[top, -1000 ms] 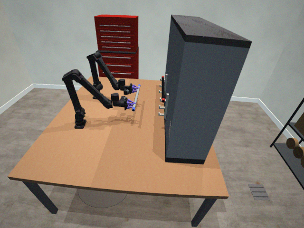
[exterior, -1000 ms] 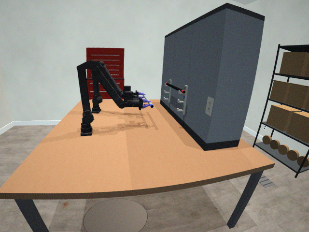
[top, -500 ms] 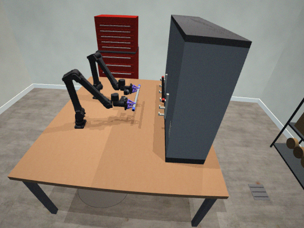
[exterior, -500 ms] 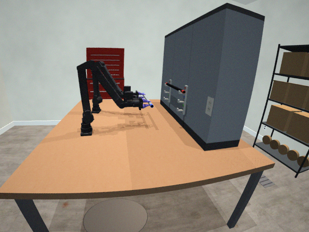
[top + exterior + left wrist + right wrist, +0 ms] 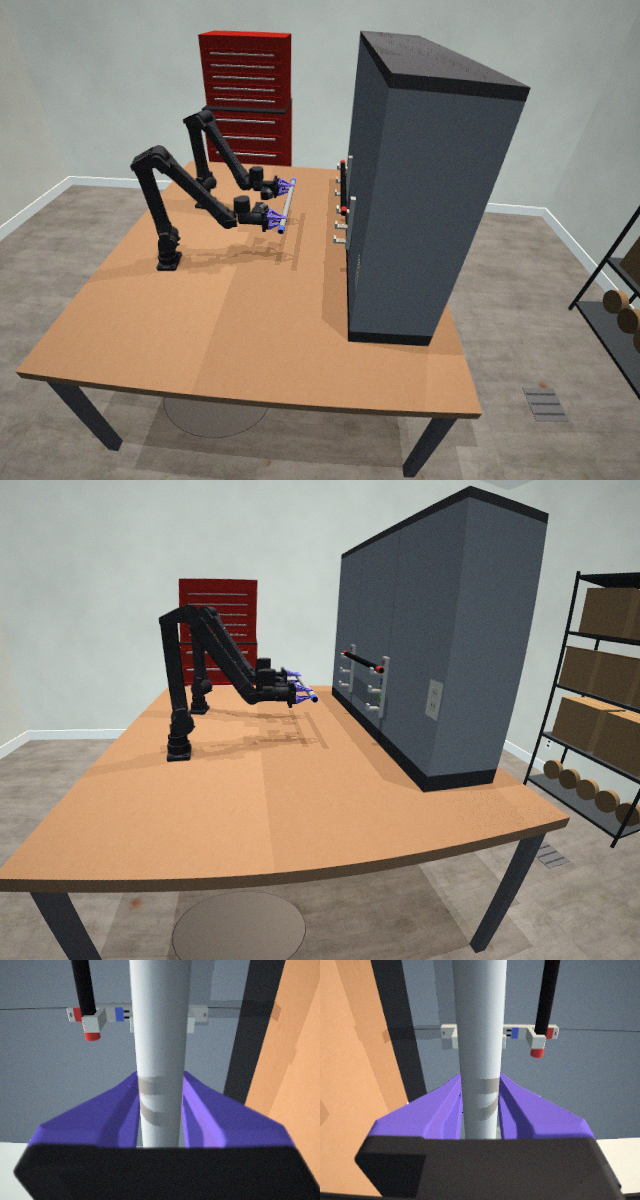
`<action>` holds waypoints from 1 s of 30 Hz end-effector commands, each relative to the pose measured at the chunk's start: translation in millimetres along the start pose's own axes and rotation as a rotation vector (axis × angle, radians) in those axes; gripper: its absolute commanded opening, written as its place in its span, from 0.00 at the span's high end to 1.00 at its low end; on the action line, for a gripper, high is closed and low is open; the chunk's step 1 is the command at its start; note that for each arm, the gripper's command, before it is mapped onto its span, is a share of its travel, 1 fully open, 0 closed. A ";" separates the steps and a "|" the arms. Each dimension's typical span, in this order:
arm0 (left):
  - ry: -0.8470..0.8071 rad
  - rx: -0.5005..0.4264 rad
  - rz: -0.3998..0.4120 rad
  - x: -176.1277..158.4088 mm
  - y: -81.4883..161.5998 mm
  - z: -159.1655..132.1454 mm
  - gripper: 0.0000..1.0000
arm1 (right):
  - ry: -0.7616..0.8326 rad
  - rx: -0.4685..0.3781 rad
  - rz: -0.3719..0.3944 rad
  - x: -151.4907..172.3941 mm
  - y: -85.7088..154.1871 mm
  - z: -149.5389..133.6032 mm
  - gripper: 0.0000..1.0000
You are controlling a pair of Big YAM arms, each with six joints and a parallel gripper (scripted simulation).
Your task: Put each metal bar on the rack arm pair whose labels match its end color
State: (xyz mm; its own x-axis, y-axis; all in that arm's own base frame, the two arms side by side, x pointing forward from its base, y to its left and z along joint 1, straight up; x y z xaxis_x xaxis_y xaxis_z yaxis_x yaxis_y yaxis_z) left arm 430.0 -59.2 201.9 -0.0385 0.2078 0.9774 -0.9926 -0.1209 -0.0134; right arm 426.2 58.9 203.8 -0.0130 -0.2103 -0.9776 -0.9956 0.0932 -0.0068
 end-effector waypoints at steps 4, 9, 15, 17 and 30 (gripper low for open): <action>0.012 0.014 0.047 9.3 -3.3 -2.1 1.00 | -0.019 0.032 -0.032 -3.4 2.7 -7.8 1.00; 0.012 0.014 0.047 8.7 -3.2 -2.3 1.00 | -0.019 0.032 -0.032 -2.8 2.6 -7.6 1.00; 0.012 0.014 0.047 7.5 -3.1 -2.7 1.00 | -0.019 0.032 -0.032 -1.6 2.5 -7.3 1.00; 0.012 0.014 0.047 7.1 -3.1 -2.8 1.00 | -0.019 0.032 -0.032 -1.1 2.5 -7.2 1.00; 0.012 0.014 0.047 5.7 -2.7 -3.4 1.00 | -0.019 0.032 -0.032 0.9 1.8 -6.4 1.00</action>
Point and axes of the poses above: on each arm, the point where the finger pads meet when closed, its own y axis back along the fingers, its own x axis across the jaws, z = x × y, the point moved 10 cm from there along y, back along the fingers, and after that the axes turned 12 degrees about y, right-handed, at the moved point
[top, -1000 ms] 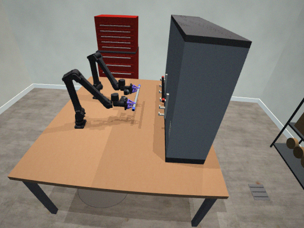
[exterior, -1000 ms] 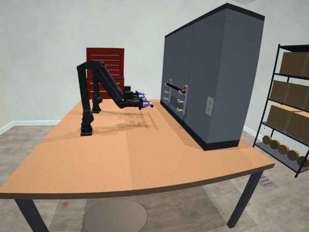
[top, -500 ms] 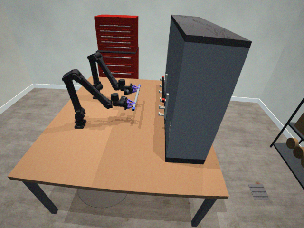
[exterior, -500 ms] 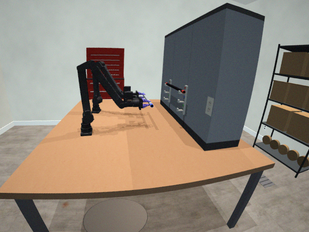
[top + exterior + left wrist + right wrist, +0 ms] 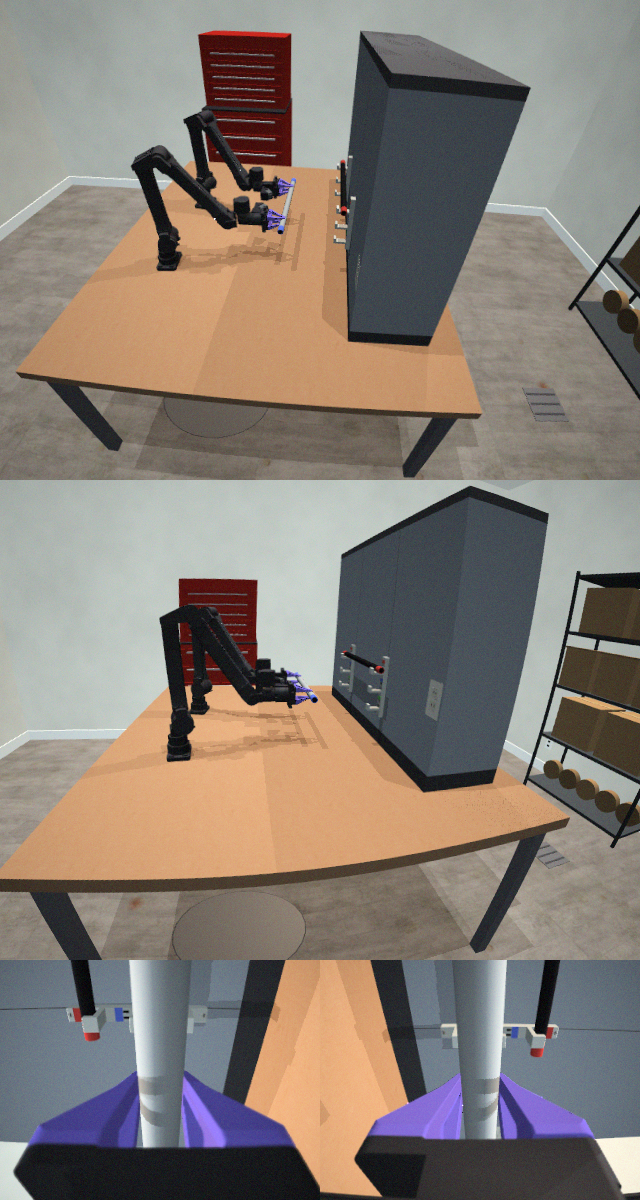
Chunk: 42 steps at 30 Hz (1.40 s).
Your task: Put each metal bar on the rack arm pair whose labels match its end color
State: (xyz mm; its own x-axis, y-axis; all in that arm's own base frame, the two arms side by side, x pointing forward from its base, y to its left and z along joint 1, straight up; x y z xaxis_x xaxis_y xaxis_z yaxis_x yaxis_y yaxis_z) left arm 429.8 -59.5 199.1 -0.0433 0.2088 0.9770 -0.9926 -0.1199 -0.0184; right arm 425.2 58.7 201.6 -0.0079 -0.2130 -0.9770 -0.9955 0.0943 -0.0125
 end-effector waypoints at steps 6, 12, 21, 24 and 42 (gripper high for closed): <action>0.011 0.016 0.042 7.9 -2.8 -3.5 1.00 | -0.021 0.030 -0.026 -0.2 0.2 -6.1 1.00; 0.011 0.016 0.042 10.3 -2.8 -3.2 1.00 | -0.021 0.030 -0.026 -2.2 -0.1 -6.4 1.00; 0.011 0.016 0.042 21.6 -3.1 -0.9 1.00 | -0.021 0.030 -0.026 -12.8 -0.7 -8.5 1.00; 0.011 0.016 0.042 25.3 -3.2 -0.2 1.00 | -0.021 0.030 -0.026 -16.3 -0.9 -9.2 1.00; 0.011 0.016 0.042 56.9 -5.0 6.6 1.00 | -0.021 0.030 -0.026 -48.1 -2.6 -16.0 1.00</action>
Point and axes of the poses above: on each arm, the point where the finger pads meet when closed, its own y axis back along the fingers, its own x axis across the jaws, z = x × y, the point moved 10 cm from there along y, back along the fingers, and after that the axes turned 12 degrees about y, right-handed, at the moved point
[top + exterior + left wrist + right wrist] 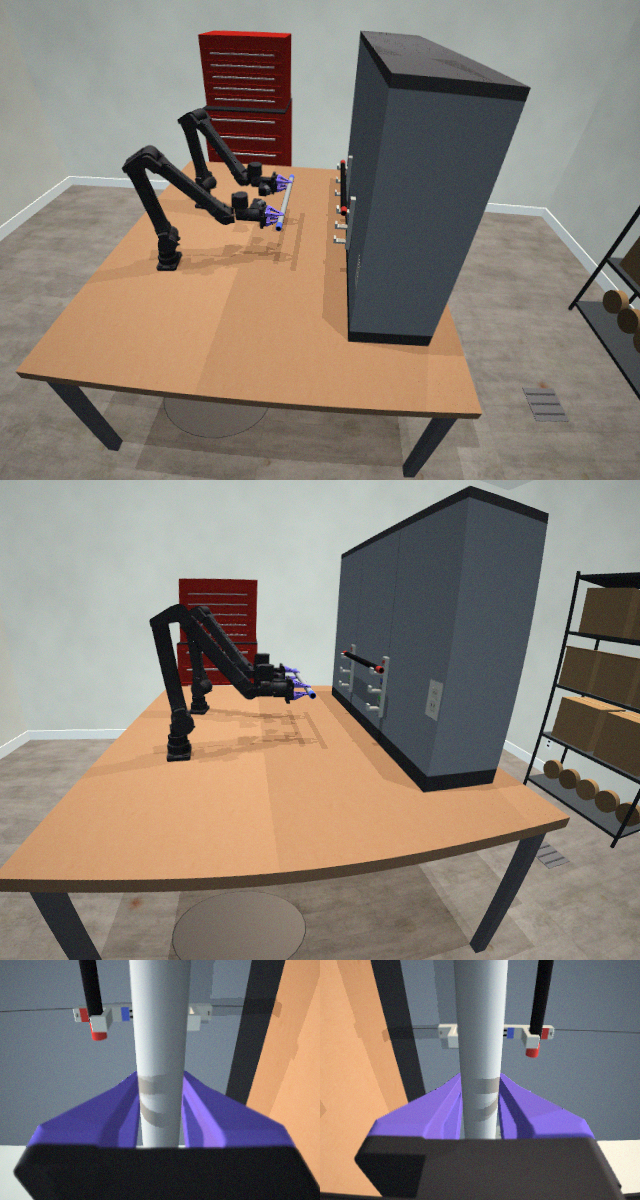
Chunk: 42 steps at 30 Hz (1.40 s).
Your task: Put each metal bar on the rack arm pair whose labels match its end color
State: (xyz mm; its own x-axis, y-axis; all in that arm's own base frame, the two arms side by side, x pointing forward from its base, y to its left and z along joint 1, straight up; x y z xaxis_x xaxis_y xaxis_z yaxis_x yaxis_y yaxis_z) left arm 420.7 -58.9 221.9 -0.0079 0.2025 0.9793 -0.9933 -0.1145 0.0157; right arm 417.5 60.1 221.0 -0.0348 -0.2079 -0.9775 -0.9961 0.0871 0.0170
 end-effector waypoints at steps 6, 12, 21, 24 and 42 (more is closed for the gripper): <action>0.022 0.014 0.077 42.7 -13.9 4.8 1.00 | -0.019 0.043 -0.054 -37.5 -10.8 -14.6 1.00; 0.022 0.014 0.077 54.9 -16.2 7.5 1.00 | -0.019 0.043 -0.054 -49.9 -13.2 -17.5 1.00; 0.022 0.014 0.077 69.2 -18.9 10.5 1.00 | -0.019 0.043 -0.054 -64.4 -16.2 -20.8 1.00; 0.022 0.014 0.077 75.6 -20.0 11.7 1.00 | -0.019 0.043 -0.054 -70.6 -17.6 -22.1 1.00; 0.022 0.014 0.077 99.9 -24.5 16.1 1.00 | -0.019 0.043 -0.054 -95.4 -24.1 -27.0 1.00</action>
Point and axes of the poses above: on each arm, the point where the finger pads meet when closed, its own y axis back along the fingers, its own x axis across the jaws, z = x × y, the point moved 10 cm from there along y, back along the fingers, and after that the axes turned 12 degrees about y, right-handed, at the moved point
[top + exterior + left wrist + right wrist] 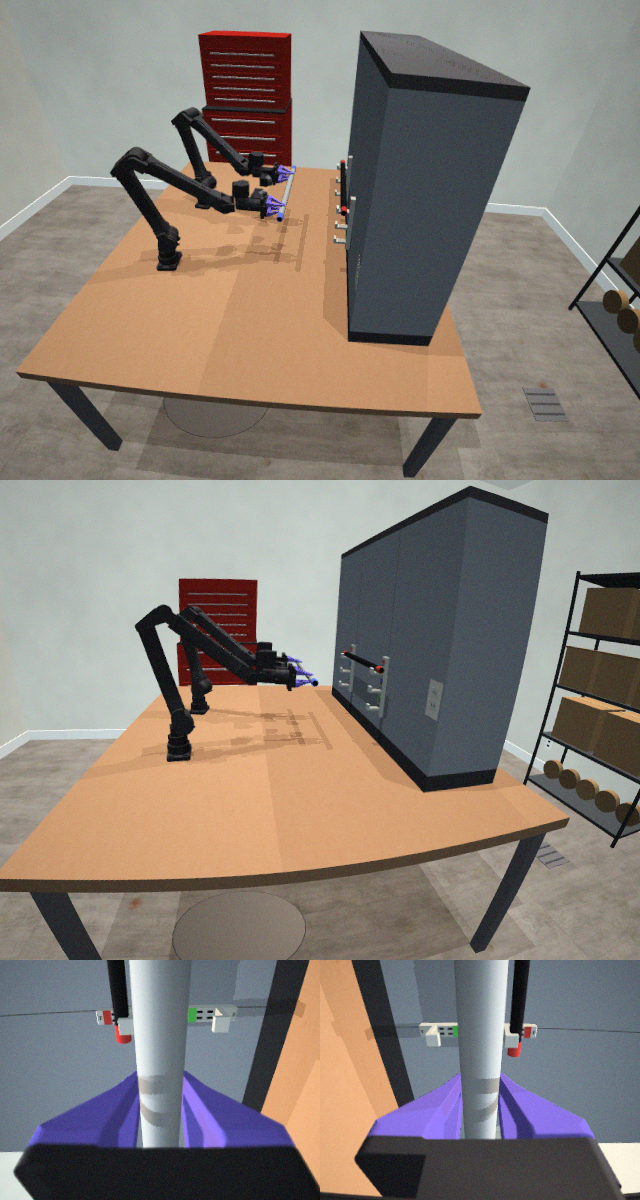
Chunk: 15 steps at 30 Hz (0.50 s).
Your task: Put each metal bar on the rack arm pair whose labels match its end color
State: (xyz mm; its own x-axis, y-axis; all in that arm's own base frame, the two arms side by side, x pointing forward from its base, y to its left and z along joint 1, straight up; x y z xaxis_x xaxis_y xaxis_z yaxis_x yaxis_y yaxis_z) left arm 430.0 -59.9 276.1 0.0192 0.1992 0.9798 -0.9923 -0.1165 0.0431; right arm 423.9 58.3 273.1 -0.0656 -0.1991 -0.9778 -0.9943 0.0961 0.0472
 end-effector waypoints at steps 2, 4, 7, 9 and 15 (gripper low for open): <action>0.028 0.007 0.103 48.6 -15.2 2.9 1.00 | -0.013 0.040 -0.085 -46.6 -17.6 -14.7 1.00; 0.028 0.007 0.103 49.7 -15.4 3.0 1.00 | -0.013 0.040 -0.085 -48.0 -18.1 -14.9 1.00; 0.028 0.007 0.103 51.3 -15.7 3.2 1.00 | -0.013 0.040 -0.085 -50.2 -18.9 -15.1 1.00; 0.028 0.007 0.103 52.4 -15.9 3.3 1.00 | -0.013 0.040 -0.085 -51.6 -19.4 -15.3 1.00; 0.028 0.007 0.103 53.1 -15.7 3.2 1.00 | -0.014 0.040 -0.085 -52.8 -19.6 -15.4 1.00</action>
State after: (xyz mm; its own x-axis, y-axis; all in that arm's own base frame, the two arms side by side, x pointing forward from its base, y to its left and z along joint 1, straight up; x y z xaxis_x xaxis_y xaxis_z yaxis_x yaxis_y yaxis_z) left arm 431.9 -58.9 279.7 0.0236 0.1996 0.9796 -0.9917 -0.1196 0.0482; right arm 427.2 59.0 277.4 -0.0731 -0.2002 -0.9770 -0.9939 0.0956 0.0548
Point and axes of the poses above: on each arm, the point where the finger pads meet when closed, its own y axis back along the fingers, its own x axis across the jaws, z = x × y, the point moved 10 cm from there along y, back along the fingers, and after that the axes turned 12 degrees about y, right-handed, at the moved point
